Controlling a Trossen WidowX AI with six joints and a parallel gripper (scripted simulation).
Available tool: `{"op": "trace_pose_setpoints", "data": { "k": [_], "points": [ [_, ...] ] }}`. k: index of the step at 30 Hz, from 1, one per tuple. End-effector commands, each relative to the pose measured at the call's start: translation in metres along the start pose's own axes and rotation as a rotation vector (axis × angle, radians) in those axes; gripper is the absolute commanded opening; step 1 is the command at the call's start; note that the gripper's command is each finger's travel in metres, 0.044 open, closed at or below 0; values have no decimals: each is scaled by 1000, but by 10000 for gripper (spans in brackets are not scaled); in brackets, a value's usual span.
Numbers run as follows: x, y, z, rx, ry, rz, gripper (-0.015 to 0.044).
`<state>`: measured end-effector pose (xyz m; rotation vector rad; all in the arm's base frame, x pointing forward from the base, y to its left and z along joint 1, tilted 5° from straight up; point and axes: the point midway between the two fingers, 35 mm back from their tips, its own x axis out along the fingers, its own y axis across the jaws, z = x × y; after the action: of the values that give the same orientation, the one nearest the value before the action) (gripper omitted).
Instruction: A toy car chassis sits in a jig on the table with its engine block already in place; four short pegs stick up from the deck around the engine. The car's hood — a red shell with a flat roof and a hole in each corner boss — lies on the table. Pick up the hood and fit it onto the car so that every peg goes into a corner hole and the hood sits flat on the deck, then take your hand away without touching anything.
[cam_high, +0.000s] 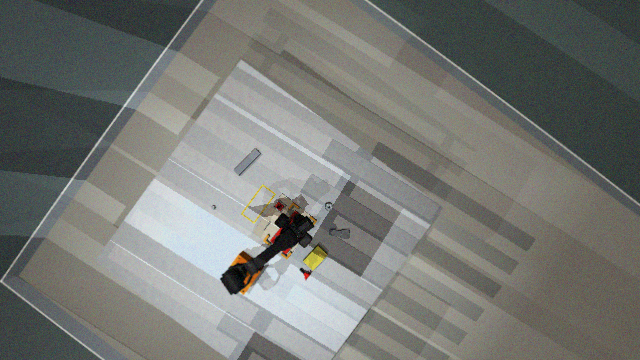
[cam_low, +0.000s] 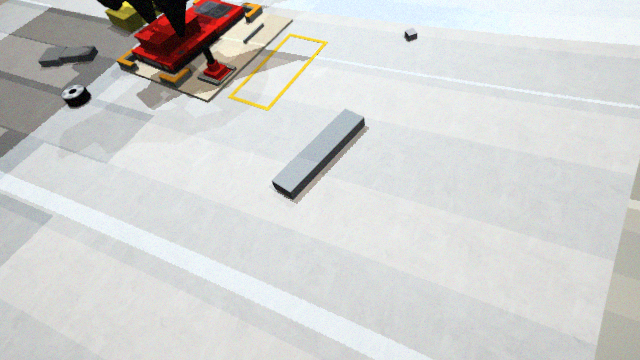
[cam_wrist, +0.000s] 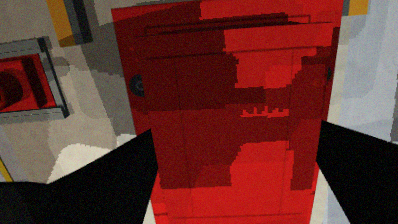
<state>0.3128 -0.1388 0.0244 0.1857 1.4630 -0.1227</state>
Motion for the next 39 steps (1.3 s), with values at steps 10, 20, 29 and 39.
{"op": "trace_pose_setpoints", "data": {
  "k": [10,20,29,39],
  "points": [
    [-37,0,2,0,0,-2,440],
    [-69,0,0,0,1,-4,440],
    [-69,0,0,0,1,-4,440],
    [-69,0,0,0,1,-4,440]
  ]
}}
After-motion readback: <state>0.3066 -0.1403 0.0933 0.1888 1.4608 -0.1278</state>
